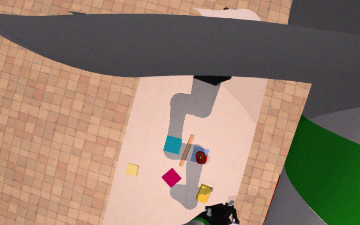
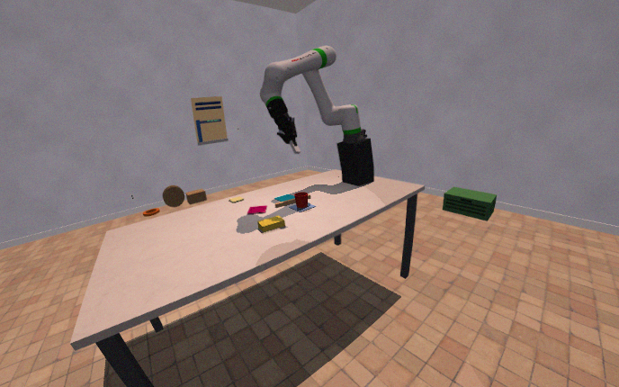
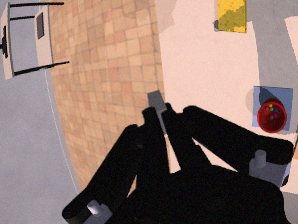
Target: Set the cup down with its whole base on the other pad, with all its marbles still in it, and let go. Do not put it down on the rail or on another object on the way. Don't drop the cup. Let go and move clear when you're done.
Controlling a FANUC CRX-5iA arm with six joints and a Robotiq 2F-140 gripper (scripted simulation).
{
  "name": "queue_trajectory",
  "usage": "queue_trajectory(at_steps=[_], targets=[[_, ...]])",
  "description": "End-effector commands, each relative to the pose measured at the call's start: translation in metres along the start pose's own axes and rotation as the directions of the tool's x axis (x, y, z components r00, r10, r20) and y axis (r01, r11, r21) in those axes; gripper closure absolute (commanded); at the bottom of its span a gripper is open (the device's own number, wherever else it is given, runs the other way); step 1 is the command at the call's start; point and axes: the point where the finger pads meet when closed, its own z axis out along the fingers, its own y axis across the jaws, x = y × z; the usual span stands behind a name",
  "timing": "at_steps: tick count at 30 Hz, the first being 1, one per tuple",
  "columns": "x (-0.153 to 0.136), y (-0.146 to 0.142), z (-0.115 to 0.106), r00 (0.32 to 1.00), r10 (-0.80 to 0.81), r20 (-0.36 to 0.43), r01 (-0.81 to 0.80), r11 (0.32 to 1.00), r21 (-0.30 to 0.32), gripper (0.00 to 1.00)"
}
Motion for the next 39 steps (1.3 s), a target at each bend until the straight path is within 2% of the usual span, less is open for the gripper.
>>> queue_trajectory(at_steps=[1, 3, 4, 5, 6, 8, 9, 10, 11, 12, 13, 14, 15, 16, 17, 18, 20, 21, 22, 23, 25, 26, 28, 29, 30, 31, 33, 34, 35, 36, 37, 38, 39], targets=[[-0.043, -0.011, -0.044, 0.981, 0.012, 0.193, 0.017, 0.989, -0.146, 1.0], [-0.043, -0.011, -0.044, 0.981, 0.012, 0.193, 0.017, 0.989, -0.146, 1.0], [-0.058, -0.01, -0.072, 0.968, 0.036, 0.248, 0.024, 0.973, -0.232, 1.0], [-0.058, -0.01, -0.072, 0.968, 0.036, 0.248, 0.024, 0.973, -0.232, 1.0], [-0.069, -0.007, -0.103, 0.955, 0.07, 0.286, 0.028, 0.945, -0.326, 1.0], [-0.069, -0.007, -0.103, 0.955, 0.07, 0.286, 0.028, 0.945, -0.326, 1.0], [-0.078, -0.005, -0.141, 0.945, 0.114, 0.306, 0.029, 0.904, -0.427, 1.0], [-0.078, -0.005, -0.141, 0.945, 0.114, 0.306, 0.029, 0.904, -0.427, 1.0], [-0.08, -0.004, -0.166, 0.939, 0.162, 0.303, 0.024, 0.85, -0.527, 1.0], [-0.084, -0.004, -0.179, 0.939, 0.163, 0.304, 0.024, 0.848, -0.529, 1.0], [-0.085, -0.004, -0.182, 0.939, 0.163, 0.304, 0.024, 0.848, -0.529, 1.0], [-0.088, 0.0, -0.207, 0.937, 0.221, 0.269, -0.012, 0.792, -0.611, 1.0], [-0.088, 0.0, -0.207, 0.937, 0.221, 0.269, -0.012, 0.792, -0.611, 1.0], [-0.084, 0.011, -0.189, 0.935, 0.296, 0.197, -0.107, 0.763, -0.638, 1.0], [-0.084, 0.011, -0.189, 0.935, 0.296, 0.197, -0.107, 0.763, -0.638, 1.0], [-0.081, 0.023, -0.17, 0.922, 0.366, 0.124, -0.201, 0.728, -0.656, 1.0], [-0.081, 0.023, -0.17, 0.922, 0.366, 0.124, -0.201, 0.728, -0.656, 1.0], [-0.08, 0.035, -0.152, 0.901, 0.432, 0.05, -0.292, 0.686, -0.666, 1.0], [-0.08, 0.035, -0.152, 0.901, 0.432, 0.05, -0.292, 0.686, -0.666, 1.0], [-0.079, 0.046, -0.135, 0.87, 0.492, -0.023, -0.379, 0.64, -0.668, 1.0], [-0.079, 0.046, -0.135, 0.87, 0.492, -0.023, -0.379, 0.64, -0.668, 1.0], [-0.078, 0.058, -0.118, 0.833, 0.546, -0.095, -0.462, 0.591, -0.662, 1.0], [-0.078, 0.058, -0.118, 0.833, 0.546, -0.095, -0.462, 0.591, -0.662, 1.0], [-0.078, 0.069, -0.101, 0.788, 0.594, -0.163, -0.539, 0.538, -0.648, 1.0], [-0.078, 0.069, -0.101, 0.788, 0.594, -0.163, -0.539, 0.538, -0.648, 1.0], [-0.079, 0.08, -0.086, 0.737, 0.636, -0.229, -0.611, 0.483, -0.628, 1.0], [-0.079, 0.08, -0.086, 0.737, 0.636, -0.229, -0.611, 0.483, -0.628, 1.0], [-0.081, 0.09, -0.07, 0.682, 0.671, -0.289, -0.675, 0.426, -0.602, 1.0], [-0.081, 0.09, -0.07, 0.682, 0.671, -0.289, -0.675, 0.426, -0.602, 1.0], [-0.083, 0.1, -0.056, 0.623, 0.702, -0.345, -0.733, 0.37, -0.571, 1.0], [-0.083, 0.1, -0.056, 0.623, 0.702, -0.345, -0.733, 0.37, -0.571, 1.0], [-0.085, 0.109, -0.042, 0.562, 0.726, -0.396, -0.783, 0.314, -0.537, 1.0], [-0.085, 0.109, -0.042, 0.562, 0.726, -0.396, -0.783, 0.314, -0.537, 1.0]])
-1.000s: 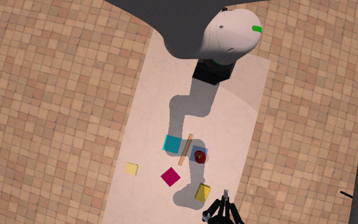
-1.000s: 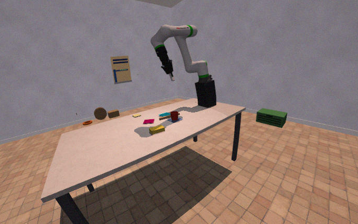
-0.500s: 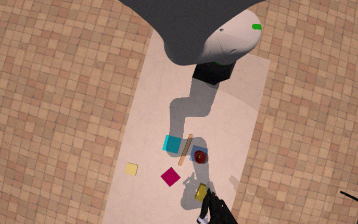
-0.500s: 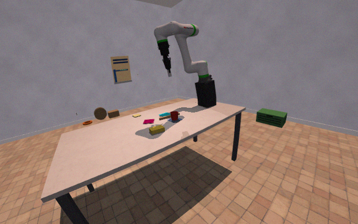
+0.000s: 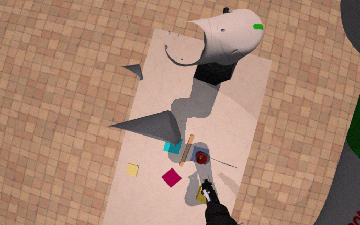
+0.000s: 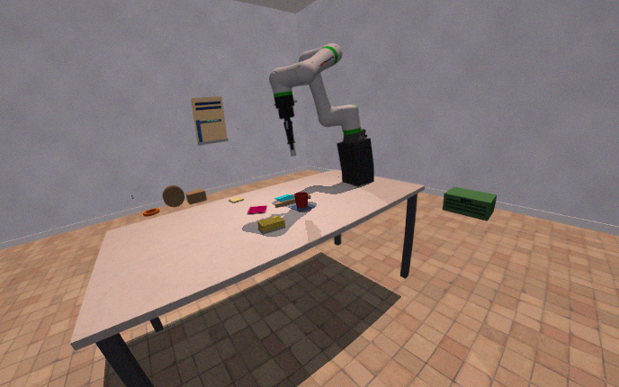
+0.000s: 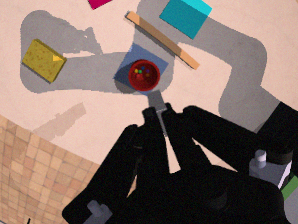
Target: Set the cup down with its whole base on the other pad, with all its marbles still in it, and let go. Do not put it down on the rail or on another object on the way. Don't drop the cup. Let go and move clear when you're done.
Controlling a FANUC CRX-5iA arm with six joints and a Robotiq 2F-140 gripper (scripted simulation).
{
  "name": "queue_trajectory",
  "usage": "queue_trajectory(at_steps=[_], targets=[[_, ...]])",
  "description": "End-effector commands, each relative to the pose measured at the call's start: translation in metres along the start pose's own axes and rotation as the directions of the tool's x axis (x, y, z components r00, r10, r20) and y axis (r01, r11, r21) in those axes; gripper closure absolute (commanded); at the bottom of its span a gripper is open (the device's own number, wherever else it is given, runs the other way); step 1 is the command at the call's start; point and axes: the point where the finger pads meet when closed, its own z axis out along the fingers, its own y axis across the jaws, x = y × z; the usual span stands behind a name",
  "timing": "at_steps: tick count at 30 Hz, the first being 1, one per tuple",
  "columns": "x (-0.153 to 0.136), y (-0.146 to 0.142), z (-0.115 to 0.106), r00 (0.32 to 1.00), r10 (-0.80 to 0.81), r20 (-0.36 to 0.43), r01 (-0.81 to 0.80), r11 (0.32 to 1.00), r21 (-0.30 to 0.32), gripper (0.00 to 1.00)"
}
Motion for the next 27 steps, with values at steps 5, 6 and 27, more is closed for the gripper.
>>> queue_trajectory(at_steps=[5, 6, 27], targets=[[0.003, -0.01, 0.056, 0.959, 0.281, -0.035, -0.28, 0.96, 0.026, 1.0], [0.003, -0.01, 0.056, 0.959, 0.281, -0.035, -0.28, 0.96, 0.026, 1.0], [-0.007, -0.009, 0.172, 0.626, 0.78, -0.001, -0.777, 0.623, 0.092, 1.0]])
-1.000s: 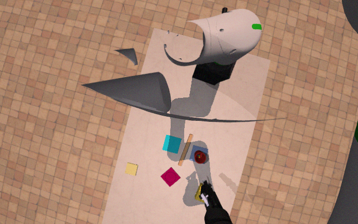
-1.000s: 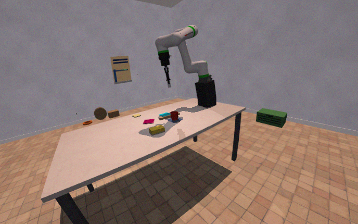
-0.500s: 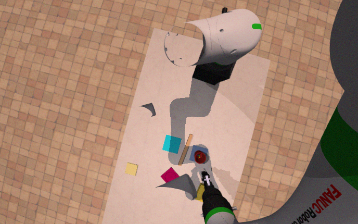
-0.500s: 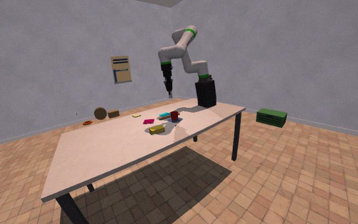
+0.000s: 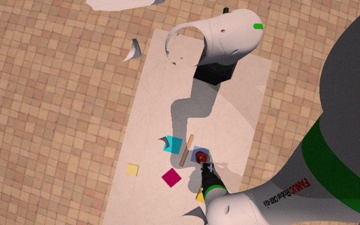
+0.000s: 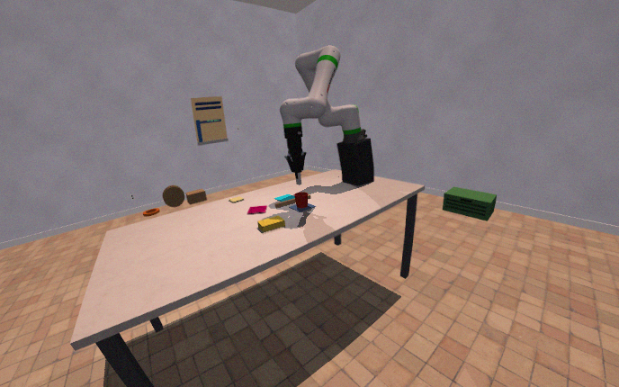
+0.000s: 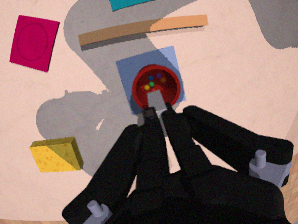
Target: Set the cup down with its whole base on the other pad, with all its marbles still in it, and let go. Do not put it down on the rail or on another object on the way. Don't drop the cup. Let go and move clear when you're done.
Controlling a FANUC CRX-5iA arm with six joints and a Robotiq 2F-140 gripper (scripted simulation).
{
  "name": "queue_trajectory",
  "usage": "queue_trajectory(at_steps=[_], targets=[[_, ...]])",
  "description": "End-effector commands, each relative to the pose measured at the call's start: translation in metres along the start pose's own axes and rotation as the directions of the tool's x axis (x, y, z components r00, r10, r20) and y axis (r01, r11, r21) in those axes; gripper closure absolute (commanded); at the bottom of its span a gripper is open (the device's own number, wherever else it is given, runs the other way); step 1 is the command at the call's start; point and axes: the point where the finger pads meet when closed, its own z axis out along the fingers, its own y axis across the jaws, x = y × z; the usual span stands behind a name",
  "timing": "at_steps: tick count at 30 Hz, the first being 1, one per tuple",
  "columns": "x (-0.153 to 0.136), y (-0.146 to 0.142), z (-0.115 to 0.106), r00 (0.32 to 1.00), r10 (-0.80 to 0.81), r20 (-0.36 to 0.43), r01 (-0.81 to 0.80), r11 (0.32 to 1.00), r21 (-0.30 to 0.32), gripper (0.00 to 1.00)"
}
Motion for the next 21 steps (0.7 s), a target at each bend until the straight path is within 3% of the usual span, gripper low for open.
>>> queue_trajectory(at_steps=[1, 17, 18, 21], targets=[[-0.0012, 0.0036, 0.0185, 0.995, 0.104, -0.007, -0.104, 0.994, 0.02, 1.0], [-0.0017, 0.006, 0.0266, 0.989, 0.15, -0.003, -0.15, 0.988, 0.024, 1.0], [-0.0017, 0.006, 0.0266, 0.989, 0.15, -0.003, -0.15, 0.988, 0.024, 0.41], [-0.0017, 0.006, 0.0266, 0.989, 0.15, -0.003, -0.15, 0.988, 0.024, 0.41]])
